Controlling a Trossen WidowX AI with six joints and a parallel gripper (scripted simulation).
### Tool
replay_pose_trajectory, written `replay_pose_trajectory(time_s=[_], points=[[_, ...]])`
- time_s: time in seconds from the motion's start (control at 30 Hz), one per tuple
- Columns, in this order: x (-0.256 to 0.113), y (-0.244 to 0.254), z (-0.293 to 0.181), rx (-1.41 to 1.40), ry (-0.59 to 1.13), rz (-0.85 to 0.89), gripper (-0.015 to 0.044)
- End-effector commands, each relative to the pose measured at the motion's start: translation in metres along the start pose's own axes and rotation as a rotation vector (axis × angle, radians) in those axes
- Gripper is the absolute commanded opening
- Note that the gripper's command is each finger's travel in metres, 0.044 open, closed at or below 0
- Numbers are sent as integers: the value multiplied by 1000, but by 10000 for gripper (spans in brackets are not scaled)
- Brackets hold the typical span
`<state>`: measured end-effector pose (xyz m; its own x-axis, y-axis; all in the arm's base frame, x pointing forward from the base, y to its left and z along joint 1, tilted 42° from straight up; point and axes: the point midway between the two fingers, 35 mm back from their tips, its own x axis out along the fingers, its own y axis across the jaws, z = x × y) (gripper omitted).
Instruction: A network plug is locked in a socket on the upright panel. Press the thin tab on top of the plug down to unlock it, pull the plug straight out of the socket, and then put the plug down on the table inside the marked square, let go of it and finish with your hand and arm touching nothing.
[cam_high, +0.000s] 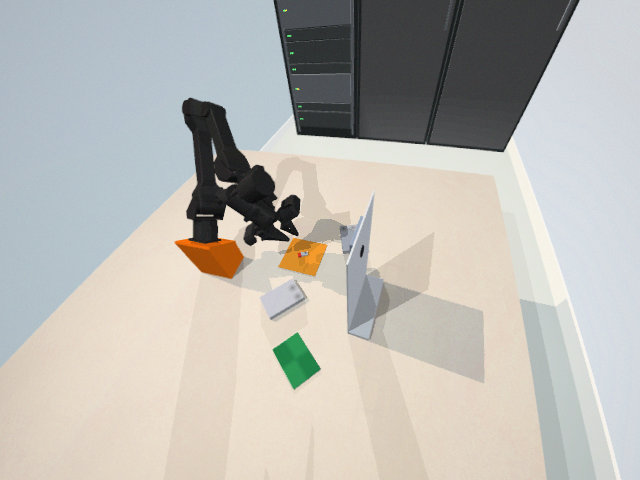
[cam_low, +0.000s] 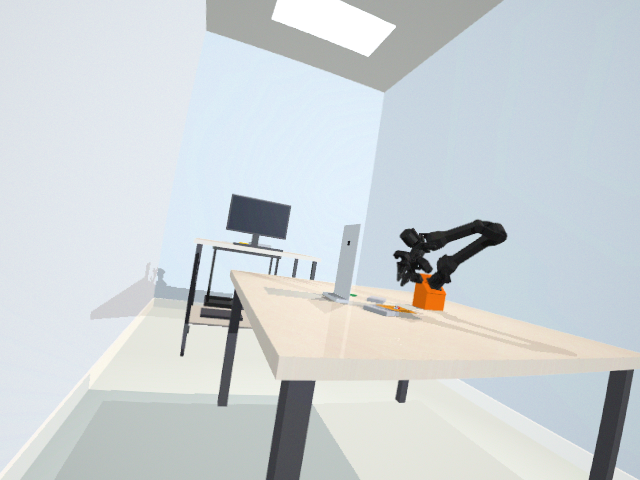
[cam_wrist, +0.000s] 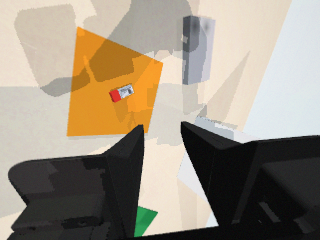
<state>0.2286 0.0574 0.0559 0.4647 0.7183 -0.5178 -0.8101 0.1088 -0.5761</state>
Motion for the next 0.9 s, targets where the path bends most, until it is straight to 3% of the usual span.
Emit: replay_pose_trajectory(time_s=[0.0, 0.87], points=[[-4, -4, 1, -10, -3, -7, 156], [-33, -21, 1, 0, 2, -4, 156]])
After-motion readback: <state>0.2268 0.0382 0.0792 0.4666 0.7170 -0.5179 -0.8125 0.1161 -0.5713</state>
